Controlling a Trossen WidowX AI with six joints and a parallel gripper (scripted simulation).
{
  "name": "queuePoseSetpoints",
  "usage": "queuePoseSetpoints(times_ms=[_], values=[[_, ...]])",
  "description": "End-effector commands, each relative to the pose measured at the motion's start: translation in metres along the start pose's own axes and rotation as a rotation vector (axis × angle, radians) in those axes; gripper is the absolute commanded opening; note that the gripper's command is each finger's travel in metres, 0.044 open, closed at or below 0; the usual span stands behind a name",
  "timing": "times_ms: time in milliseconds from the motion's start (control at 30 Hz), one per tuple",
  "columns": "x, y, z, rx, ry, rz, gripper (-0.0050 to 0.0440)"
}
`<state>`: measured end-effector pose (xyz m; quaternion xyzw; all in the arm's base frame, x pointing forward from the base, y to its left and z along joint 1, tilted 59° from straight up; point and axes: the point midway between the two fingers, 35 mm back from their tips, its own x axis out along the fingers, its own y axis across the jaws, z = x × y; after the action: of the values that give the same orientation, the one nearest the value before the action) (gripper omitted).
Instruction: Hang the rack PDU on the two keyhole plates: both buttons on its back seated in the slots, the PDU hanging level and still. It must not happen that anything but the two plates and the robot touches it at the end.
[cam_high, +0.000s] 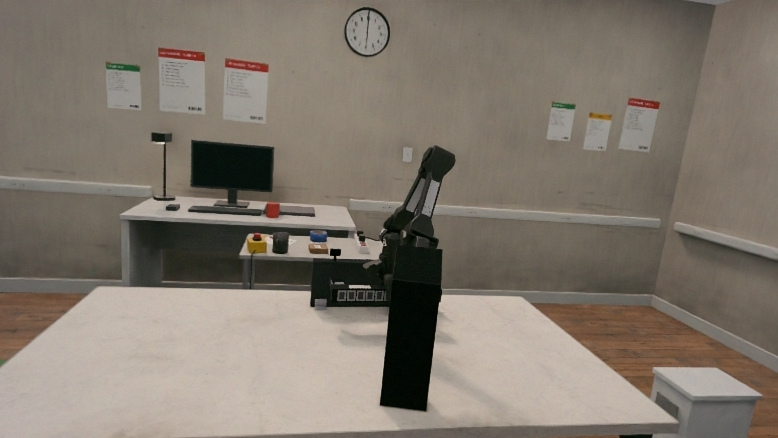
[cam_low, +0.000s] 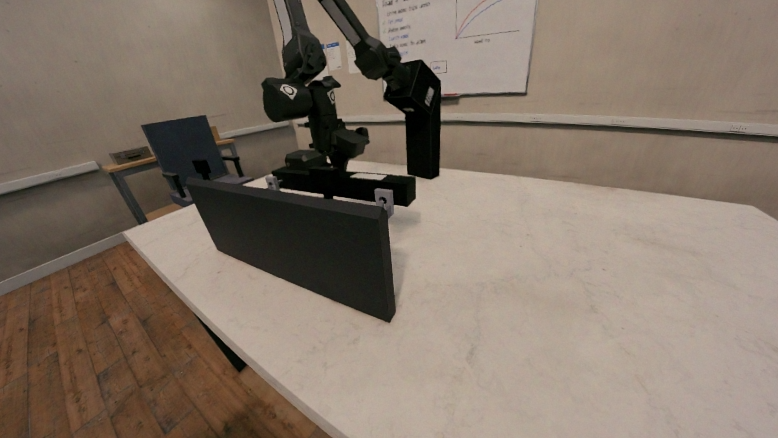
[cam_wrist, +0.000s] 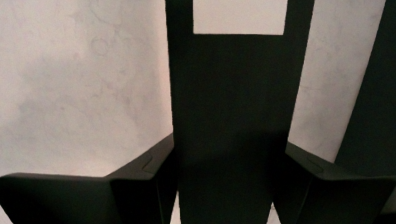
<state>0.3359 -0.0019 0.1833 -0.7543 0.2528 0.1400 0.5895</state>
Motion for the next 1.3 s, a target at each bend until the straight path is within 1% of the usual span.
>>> queuePoseSetpoints(times_ms=[0, 267, 1133, 1267], values=[[-0.004, -0.005, -0.002, 0.007, 0.005, -0.020, -0.0050], [-0.004, -0.008, -0.002, 0.007, 0.005, -0.020, -0.0050], [-0.007, -0.034, -0.001, 0.009, 0.004, -0.024, -0.0050], [-0.006, -0.032, -0.002, 0.008, 0.005, -0.020, -0.0050]])
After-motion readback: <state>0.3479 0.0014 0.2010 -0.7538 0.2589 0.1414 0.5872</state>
